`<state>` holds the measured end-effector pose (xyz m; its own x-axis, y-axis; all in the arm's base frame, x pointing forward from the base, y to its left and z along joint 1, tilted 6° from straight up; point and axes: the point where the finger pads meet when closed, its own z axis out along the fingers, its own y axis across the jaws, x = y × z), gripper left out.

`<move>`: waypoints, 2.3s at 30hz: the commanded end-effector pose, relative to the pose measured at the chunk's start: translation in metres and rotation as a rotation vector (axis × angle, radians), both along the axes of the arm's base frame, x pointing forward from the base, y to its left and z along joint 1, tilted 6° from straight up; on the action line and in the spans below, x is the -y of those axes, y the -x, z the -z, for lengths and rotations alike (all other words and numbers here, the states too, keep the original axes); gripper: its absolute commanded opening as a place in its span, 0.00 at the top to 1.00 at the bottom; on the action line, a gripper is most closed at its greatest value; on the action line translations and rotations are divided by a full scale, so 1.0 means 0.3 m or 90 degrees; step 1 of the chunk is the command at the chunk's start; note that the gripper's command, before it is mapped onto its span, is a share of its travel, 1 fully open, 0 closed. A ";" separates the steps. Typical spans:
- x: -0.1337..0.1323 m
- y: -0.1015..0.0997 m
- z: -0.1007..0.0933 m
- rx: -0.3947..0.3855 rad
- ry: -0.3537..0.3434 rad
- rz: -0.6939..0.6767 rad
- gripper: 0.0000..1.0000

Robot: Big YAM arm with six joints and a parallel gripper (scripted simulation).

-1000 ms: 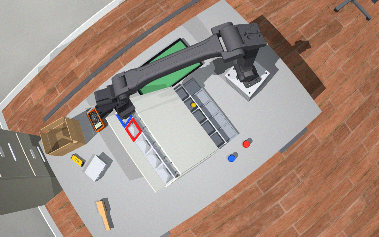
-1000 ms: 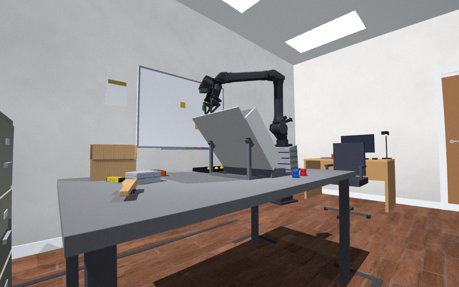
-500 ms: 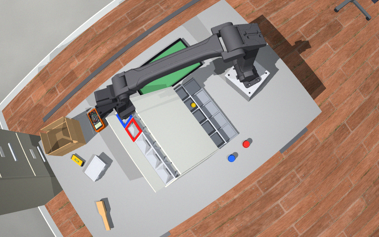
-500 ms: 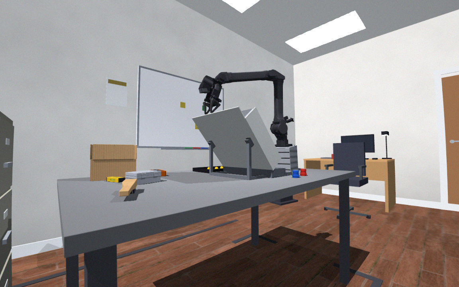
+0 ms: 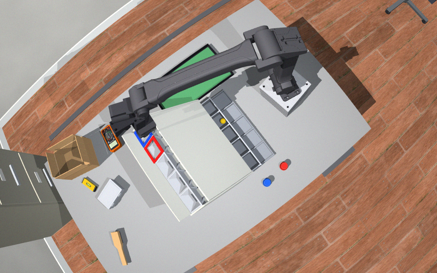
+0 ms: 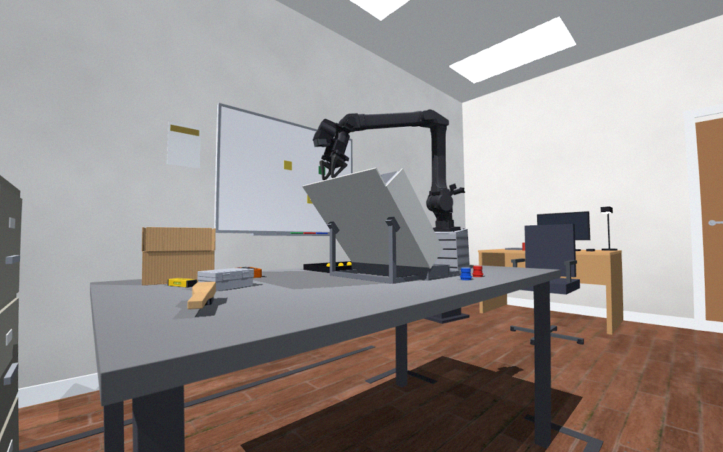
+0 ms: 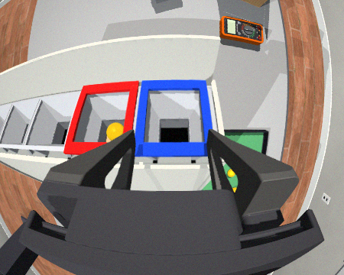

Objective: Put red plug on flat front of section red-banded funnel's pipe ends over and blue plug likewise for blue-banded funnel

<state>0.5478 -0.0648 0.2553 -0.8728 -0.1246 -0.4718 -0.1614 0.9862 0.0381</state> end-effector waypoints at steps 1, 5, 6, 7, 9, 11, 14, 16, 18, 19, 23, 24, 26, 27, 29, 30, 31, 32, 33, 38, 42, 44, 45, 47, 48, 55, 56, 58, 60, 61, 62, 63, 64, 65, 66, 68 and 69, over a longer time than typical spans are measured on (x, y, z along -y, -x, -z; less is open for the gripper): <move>0.004 -0.041 -0.141 0.051 0.006 0.001 0.41; 0.004 -0.041 -0.141 0.051 0.006 0.001 0.41; 0.004 -0.041 -0.141 0.051 0.006 0.001 0.41; 0.004 -0.041 -0.141 0.051 0.006 0.001 0.41; 0.004 -0.041 -0.141 0.051 0.006 0.001 0.41; 0.004 -0.041 -0.141 0.051 0.006 0.001 0.41; 0.004 -0.044 -0.149 0.051 0.006 0.001 0.41; 0.005 -0.046 -0.158 0.051 0.006 0.001 0.41; 0.005 -0.049 -0.167 0.051 0.006 0.001 0.41; 0.005 -0.050 -0.171 0.051 0.006 0.001 0.41; 0.006 -0.056 -0.188 0.051 0.006 0.001 0.41; 0.006 -0.057 -0.193 0.051 0.006 0.001 0.41; 0.006 -0.060 -0.201 0.051 0.006 0.001 0.41; 0.006 -0.061 -0.206 0.051 0.006 0.001 0.41; 0.006 -0.061 -0.206 0.051 0.006 0.001 0.41; 0.006 -0.062 -0.207 0.049 0.006 0.001 0.41; 0.006 -0.063 -0.208 0.047 0.005 0.001 0.41; 0.006 -0.063 -0.209 0.045 0.005 0.001 0.41; 0.006 -0.064 -0.211 0.043 0.005 0.001 0.41; 0.006 -0.068 -0.217 0.033 0.004 0.000 0.41; 0.006 -0.071 -0.222 0.026 0.003 0.000 0.41; 0.006 -0.072 -0.225 0.022 0.002 0.000 0.41; 0.006 -0.072 -0.225 0.022 0.002 0.000 0.41; 0.006 -0.073 -0.223 0.024 0.003 0.000 0.41; 0.006 -0.074 -0.221 0.026 0.003 0.000 0.41; 0.005 -0.080 -0.207 0.038 0.005 0.000 0.41; 0.005 -0.081 -0.205 0.040 0.005 0.000 0.41; 0.005 -0.082 -0.201 0.044 0.005 0.000 0.41; 0.005 -0.084 -0.197 0.048 0.006 0.000 0.41; 0.005 -0.085 -0.195 0.049 0.006 0.000 0.41; 0.005 -0.085 -0.195 0.049 0.006 0.000 0.41; 0.005 -0.085 -0.195 0.049 0.006 0.000 0.41; 0.005 -0.084 -0.192 0.049 0.006 0.000 0.41; 0.004 -0.083 -0.190 0.048 0.006 0.000 0.41; 0.004 -0.082 -0.188 0.048 0.006 0.000 0.41; 0.003 -0.080 -0.183 0.047 0.006 0.000 0.41; 0.003 -0.079 -0.181 0.046 0.006 0.000 0.41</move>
